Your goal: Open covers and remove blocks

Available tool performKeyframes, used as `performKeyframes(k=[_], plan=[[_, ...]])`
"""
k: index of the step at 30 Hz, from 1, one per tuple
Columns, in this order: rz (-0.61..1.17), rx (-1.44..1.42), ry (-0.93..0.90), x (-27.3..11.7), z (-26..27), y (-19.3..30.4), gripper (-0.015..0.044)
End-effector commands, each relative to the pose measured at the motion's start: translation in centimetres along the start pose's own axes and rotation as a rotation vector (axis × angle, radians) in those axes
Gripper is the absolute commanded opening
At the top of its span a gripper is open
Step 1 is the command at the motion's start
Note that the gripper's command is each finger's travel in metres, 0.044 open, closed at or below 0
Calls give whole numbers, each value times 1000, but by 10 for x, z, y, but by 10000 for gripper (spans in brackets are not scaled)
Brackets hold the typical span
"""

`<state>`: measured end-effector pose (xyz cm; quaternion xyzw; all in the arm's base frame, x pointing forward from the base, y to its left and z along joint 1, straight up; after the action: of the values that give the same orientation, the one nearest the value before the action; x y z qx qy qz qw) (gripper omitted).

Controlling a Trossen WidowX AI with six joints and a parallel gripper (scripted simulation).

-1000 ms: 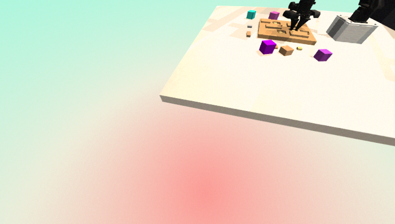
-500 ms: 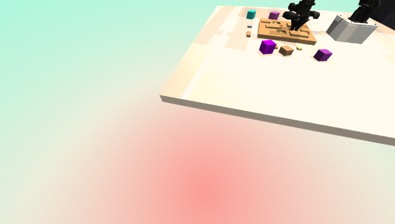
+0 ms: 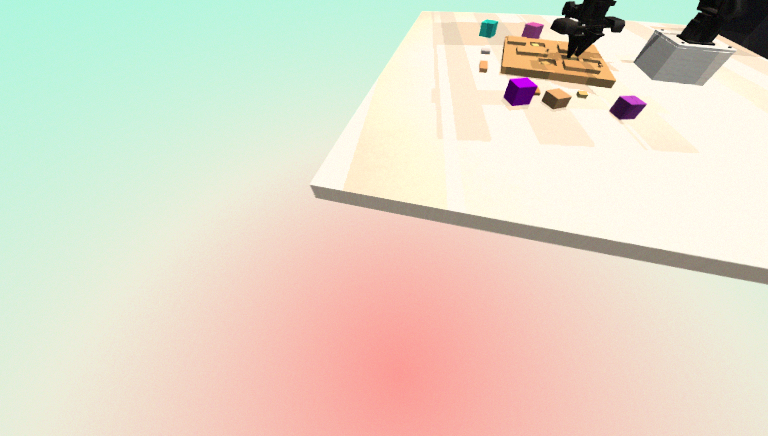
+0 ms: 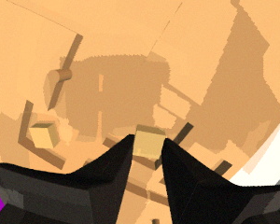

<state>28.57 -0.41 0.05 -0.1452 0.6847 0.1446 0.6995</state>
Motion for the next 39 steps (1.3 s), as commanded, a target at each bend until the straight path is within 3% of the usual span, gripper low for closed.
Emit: performKeyframes(k=[1, 39], plan=[[-2, 2, -5, -6, 2, -1, 80], [-2, 6, -4, -71, 2, -1, 80]])
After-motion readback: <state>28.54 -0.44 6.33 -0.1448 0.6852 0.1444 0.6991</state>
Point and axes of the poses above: the point midway between the two fingers, 35 mm back from their tips, its own x axis out along the fingers, its own z axis across the jaws, y = z × x, the point moved 3 cm from there along -x, back along the fingers, and after that the axes turned 5 degrees about -x, right-handed, at the moved point
